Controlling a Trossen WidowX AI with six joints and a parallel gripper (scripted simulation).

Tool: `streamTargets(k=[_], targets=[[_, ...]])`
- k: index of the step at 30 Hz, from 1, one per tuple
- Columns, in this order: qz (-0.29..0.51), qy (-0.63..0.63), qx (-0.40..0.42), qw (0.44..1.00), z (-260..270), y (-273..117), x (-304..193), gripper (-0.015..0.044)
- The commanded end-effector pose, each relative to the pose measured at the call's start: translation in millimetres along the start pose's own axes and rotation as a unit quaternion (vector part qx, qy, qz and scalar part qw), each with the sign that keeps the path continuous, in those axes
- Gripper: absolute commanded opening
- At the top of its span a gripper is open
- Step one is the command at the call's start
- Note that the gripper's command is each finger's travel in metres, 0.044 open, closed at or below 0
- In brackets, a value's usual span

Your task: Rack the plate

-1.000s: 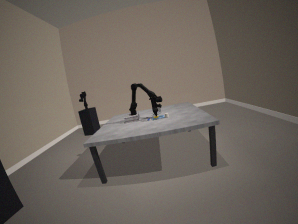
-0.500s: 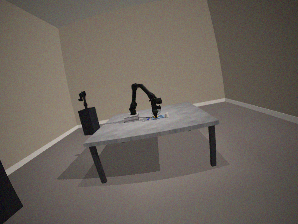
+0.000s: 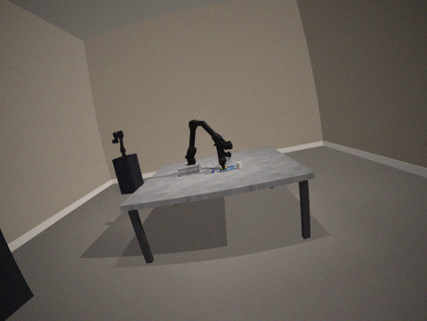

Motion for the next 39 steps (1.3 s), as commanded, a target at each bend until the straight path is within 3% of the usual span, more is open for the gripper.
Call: streamTargets(k=[1,13,39], targets=[[0.001,-0.003,0.0,1.0,0.3,1.1,-1.1,0.028],[0.001,-0.003,0.0,1.0,-2.6,-43.1,10.5,0.0],[0.0,-0.003,0.001,1.0,-3.5,-166.7,15.9,0.0]])
Point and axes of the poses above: the point midway between the two fingers, 35 mm back from their tips, its own y axis out along the fingers, its own z axis across the jaws, x = y × z, the point moved 4 cm from there along -y, back along the fingers, and after that the axes turned 8 degrees about y, right-handed, at the moved point
